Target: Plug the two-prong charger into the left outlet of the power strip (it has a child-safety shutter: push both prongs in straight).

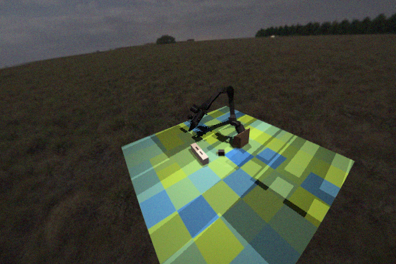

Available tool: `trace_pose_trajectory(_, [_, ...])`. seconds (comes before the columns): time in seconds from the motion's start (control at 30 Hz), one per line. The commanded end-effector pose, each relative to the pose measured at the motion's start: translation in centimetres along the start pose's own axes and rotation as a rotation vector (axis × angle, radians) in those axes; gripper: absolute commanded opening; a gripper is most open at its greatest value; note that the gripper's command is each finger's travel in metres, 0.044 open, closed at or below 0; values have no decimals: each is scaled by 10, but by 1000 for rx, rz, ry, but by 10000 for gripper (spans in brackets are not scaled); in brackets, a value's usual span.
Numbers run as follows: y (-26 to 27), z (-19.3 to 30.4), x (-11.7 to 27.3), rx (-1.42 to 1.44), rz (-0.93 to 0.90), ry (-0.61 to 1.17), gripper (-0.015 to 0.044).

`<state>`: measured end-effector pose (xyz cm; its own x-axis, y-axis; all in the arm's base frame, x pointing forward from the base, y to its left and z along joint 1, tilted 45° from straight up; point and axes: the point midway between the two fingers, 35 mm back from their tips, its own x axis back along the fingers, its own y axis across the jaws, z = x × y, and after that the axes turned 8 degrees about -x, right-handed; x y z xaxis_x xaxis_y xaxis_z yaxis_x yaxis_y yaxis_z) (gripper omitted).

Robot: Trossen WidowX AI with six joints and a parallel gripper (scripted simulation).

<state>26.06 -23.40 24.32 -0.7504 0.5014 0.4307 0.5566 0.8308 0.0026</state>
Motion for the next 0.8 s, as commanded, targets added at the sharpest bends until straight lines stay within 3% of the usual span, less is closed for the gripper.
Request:
trace_pose_trajectory(0.0, [14, 18, -12, -41, -13, 75, 440])
trace_pose_trajectory(0.77, [78, 111, -39, -182, 32, 443, 440])
